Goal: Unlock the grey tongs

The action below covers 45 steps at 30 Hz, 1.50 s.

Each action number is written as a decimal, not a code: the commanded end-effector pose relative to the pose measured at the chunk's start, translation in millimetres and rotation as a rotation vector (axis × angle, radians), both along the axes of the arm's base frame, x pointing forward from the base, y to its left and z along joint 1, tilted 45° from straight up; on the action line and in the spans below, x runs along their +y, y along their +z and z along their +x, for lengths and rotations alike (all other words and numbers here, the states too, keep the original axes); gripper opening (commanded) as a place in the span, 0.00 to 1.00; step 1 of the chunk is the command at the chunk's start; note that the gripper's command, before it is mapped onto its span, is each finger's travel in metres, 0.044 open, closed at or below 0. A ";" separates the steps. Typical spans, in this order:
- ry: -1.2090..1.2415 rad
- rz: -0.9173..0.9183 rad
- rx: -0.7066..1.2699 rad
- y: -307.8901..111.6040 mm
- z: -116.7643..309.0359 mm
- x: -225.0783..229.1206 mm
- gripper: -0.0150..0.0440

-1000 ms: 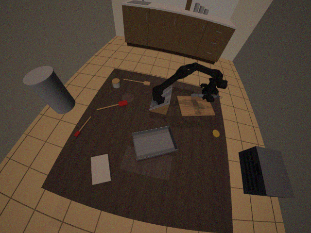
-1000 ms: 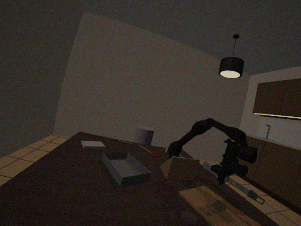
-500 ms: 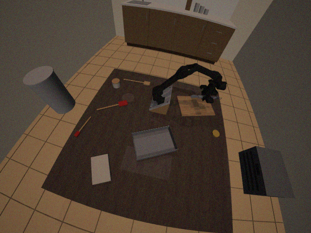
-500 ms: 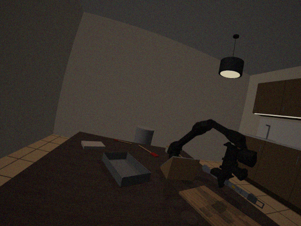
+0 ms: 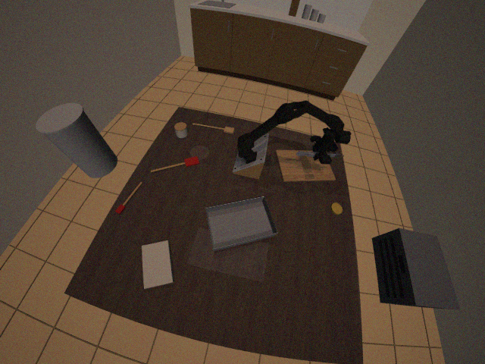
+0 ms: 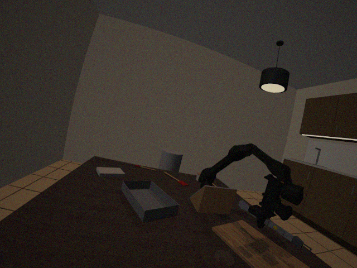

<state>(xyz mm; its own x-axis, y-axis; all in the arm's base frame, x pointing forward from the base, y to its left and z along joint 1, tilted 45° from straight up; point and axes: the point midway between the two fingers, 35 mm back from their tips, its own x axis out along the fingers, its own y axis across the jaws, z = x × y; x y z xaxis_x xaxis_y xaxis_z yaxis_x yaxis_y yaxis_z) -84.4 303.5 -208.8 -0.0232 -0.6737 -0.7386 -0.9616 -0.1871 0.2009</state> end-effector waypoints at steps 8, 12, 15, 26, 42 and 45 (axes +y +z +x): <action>-0.005 0.000 0.000 -13.4 -1.3 -11.7 0.00; -0.005 0.000 0.000 -18.2 -1.4 -16.1 0.00; -0.005 0.000 0.000 -21.8 -1.6 -19.5 0.00; -0.005 0.000 0.000 -34.2 -1.8 -32.5 0.00; -0.005 -0.001 0.001 -50.6 -1.5 -52.2 0.00; -0.005 -0.001 0.001 -51.3 -1.4 -53.0 0.00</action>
<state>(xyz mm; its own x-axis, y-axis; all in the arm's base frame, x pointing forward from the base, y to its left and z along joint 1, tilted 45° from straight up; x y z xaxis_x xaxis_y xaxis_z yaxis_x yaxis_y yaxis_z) -85.3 251.6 -258.8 -0.0236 -0.6756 -0.7369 -0.9614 -0.1867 0.2020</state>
